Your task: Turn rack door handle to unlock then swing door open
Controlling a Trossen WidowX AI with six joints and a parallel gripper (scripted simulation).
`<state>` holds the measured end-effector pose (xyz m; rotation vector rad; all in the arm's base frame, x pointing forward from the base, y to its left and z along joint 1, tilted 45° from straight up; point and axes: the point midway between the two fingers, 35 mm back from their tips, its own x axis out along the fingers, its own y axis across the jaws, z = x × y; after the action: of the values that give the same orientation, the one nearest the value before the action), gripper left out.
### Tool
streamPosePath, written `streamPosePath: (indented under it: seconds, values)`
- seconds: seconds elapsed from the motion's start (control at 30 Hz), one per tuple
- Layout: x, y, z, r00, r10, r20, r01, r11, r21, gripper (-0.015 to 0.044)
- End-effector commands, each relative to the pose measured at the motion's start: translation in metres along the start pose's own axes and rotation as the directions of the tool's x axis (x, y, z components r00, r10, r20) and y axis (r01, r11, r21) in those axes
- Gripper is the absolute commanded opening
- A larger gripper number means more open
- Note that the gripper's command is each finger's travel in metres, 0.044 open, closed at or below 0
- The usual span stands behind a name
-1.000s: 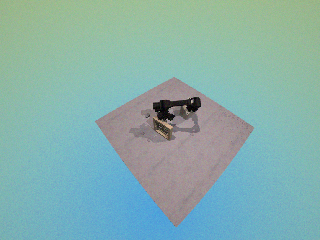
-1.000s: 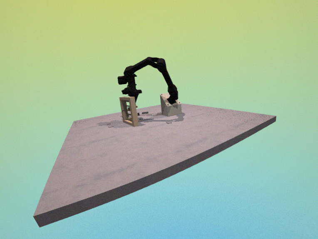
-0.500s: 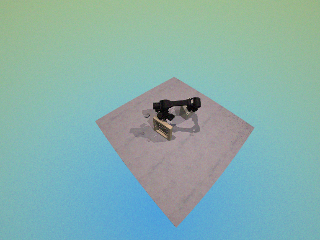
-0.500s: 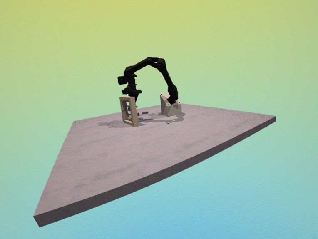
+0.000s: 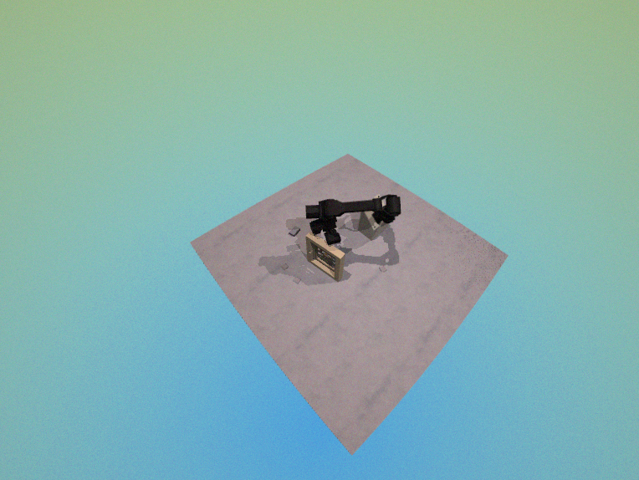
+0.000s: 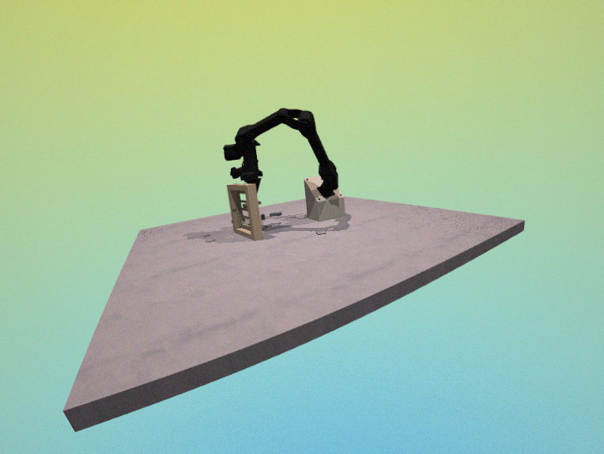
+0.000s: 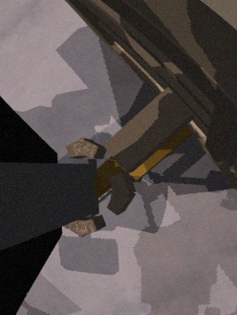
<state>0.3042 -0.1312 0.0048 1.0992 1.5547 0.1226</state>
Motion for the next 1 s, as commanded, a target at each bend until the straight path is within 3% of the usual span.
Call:
streamPosePath:
  seconds: [0.0, 0.3, 0.7, 0.97]
  values:
    - [0.0005, 0.0003, 0.0006, 1.0, 0.001, 0.002, -0.001, 0.976, 0.217, 0.0009]
    - [0.0005, 0.0003, 0.0006, 1.0, 0.001, 0.002, -0.002, 0.789, 0.615, 0.0009]
    - [0.0005, 0.0003, 0.0005, 1.0, 0.001, 0.002, -0.002, 0.32, 0.947, 0.0009]
    - [0.0005, 0.0003, 0.0005, 1.0, 0.001, 0.002, -0.002, 0.289, 0.957, 0.0009]
